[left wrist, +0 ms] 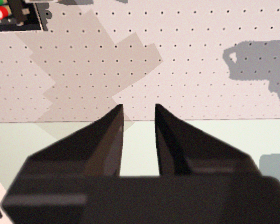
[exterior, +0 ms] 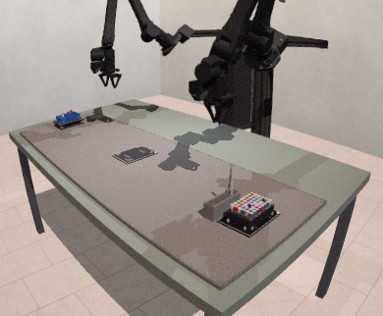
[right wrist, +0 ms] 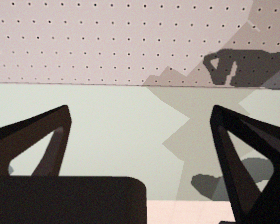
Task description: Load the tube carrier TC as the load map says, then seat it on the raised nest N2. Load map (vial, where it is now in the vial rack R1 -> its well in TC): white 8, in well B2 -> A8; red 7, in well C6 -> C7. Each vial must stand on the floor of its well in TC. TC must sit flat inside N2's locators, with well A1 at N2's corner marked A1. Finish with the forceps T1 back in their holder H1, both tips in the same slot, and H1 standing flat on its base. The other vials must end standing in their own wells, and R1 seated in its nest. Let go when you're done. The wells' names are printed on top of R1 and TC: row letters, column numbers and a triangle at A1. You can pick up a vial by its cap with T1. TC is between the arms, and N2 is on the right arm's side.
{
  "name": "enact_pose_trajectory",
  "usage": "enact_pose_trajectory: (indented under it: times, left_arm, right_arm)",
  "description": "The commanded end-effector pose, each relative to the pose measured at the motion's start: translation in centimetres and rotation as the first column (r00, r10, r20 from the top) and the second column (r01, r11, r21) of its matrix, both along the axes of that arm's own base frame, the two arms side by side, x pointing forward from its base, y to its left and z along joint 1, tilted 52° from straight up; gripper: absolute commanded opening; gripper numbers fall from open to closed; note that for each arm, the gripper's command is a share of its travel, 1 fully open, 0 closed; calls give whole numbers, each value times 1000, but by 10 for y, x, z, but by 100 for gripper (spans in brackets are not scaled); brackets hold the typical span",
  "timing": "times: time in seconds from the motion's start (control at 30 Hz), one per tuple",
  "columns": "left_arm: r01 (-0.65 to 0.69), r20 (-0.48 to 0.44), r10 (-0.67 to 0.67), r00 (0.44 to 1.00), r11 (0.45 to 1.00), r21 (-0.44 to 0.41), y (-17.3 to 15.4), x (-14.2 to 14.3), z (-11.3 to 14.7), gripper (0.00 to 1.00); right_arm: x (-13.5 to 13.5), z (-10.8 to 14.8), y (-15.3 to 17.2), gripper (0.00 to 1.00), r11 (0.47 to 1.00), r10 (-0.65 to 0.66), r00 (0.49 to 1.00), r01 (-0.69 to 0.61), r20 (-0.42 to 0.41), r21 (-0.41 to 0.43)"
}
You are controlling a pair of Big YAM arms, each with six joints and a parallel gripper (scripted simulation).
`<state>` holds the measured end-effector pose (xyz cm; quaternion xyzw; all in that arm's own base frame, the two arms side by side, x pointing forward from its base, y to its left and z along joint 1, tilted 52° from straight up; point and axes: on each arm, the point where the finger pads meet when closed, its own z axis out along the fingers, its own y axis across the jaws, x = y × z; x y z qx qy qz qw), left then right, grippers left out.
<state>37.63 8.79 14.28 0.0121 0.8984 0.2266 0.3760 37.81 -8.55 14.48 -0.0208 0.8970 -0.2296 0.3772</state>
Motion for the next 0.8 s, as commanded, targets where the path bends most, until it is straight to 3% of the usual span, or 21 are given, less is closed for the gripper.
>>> enact_pose_trajectory:
  times: [0.0,0.77]
  left_arm:
    - [-6,17,6,1000,1000,-2,1,3,6,23]
    - [-6,17,6,1000,1000,-2,1,3,6,23]
  right_arm:
    - [-1,-3,-7,100,999,-39,999,39,1,18]
    - [2,4,-2,100,1000,-18,1000,18,15,11]
